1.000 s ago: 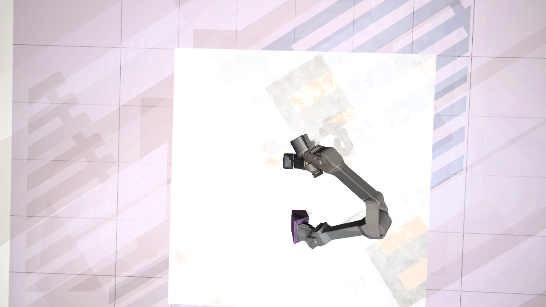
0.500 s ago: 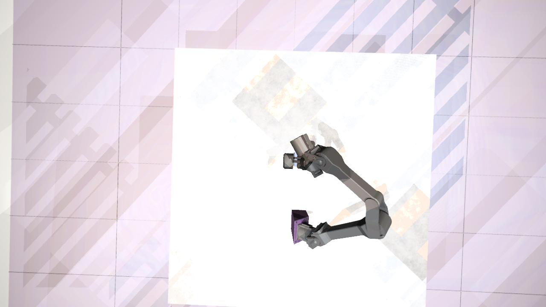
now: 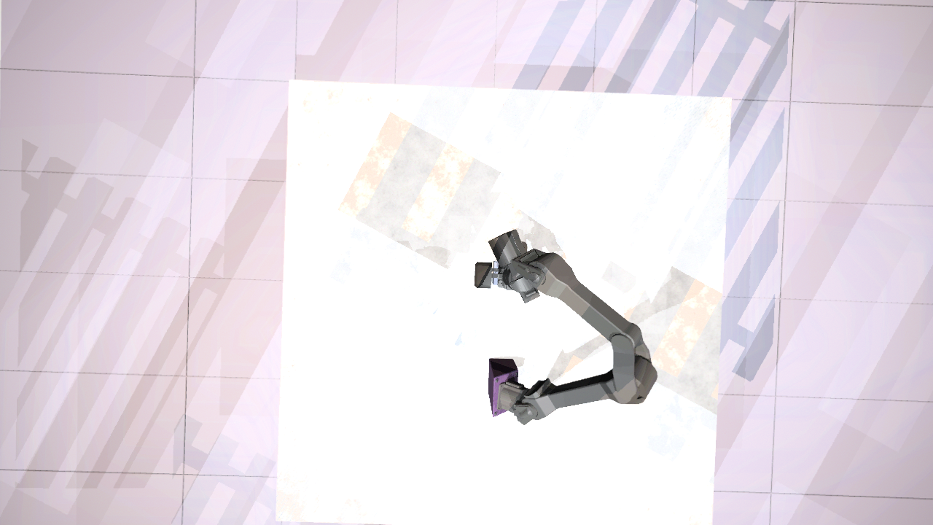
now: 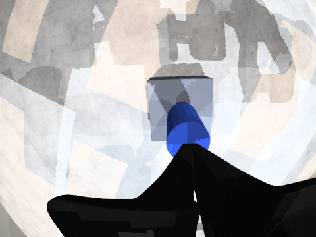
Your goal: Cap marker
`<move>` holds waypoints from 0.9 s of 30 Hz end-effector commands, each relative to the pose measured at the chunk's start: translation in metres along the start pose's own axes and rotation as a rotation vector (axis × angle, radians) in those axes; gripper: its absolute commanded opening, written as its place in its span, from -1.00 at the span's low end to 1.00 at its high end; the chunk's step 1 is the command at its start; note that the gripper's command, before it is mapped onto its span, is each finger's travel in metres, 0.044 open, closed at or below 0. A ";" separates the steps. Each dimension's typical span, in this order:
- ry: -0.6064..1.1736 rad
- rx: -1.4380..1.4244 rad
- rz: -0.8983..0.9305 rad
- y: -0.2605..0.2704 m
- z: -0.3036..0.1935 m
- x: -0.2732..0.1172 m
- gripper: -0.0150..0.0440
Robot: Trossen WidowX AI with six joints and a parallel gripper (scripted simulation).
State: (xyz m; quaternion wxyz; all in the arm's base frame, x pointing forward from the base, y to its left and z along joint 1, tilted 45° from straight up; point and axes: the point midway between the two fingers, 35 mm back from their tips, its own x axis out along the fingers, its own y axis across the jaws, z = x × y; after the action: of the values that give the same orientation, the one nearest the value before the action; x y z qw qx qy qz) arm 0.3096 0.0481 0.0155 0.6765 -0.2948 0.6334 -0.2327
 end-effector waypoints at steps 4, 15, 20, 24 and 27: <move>-0.002 -0.008 -0.007 0.000 0.000 0.010 -0.49; -0.010 -0.001 0.000 0.000 0.002 0.015 -0.49; -0.010 -0.001 0.001 0.000 0.002 0.012 -0.49; -0.009 -0.002 0.005 0.003 0.005 -0.037 -0.49; -0.008 -0.002 0.003 0.002 0.002 -0.072 -0.49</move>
State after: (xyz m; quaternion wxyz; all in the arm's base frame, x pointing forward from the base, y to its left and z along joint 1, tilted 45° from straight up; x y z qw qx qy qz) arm 0.3098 0.0779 0.0453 0.6755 -0.2988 0.6329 -0.2320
